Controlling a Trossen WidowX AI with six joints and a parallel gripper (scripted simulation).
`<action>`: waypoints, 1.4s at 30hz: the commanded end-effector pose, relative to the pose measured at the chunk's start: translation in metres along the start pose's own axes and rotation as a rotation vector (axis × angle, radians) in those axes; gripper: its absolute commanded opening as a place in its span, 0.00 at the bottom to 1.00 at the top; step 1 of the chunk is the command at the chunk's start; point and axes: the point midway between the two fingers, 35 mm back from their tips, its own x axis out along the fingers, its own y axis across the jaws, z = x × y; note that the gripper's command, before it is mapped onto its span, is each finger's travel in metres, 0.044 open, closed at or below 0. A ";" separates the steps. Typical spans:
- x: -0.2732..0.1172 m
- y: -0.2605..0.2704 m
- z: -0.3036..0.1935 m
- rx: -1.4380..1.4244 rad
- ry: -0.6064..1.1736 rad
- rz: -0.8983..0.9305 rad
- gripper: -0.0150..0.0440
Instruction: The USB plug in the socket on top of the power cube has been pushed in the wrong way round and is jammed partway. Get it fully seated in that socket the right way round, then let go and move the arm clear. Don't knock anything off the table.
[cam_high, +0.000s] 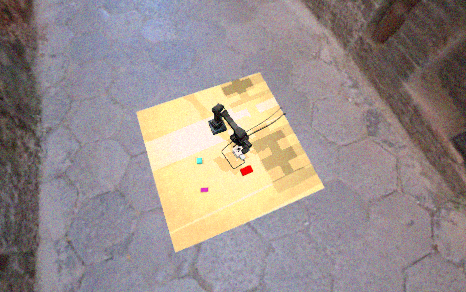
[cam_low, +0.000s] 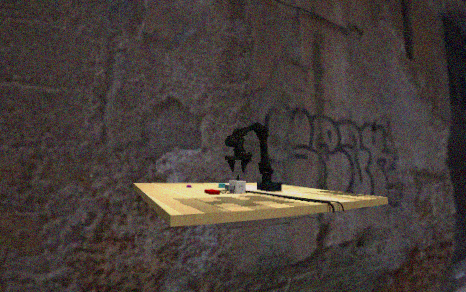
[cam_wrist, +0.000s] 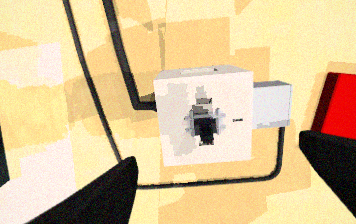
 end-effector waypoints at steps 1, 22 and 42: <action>0.007 0.002 -0.001 0.003 0.004 0.009 1.00; 0.024 0.002 -0.001 0.003 0.004 0.009 1.00; 0.023 0.001 0.000 0.002 0.000 0.005 0.42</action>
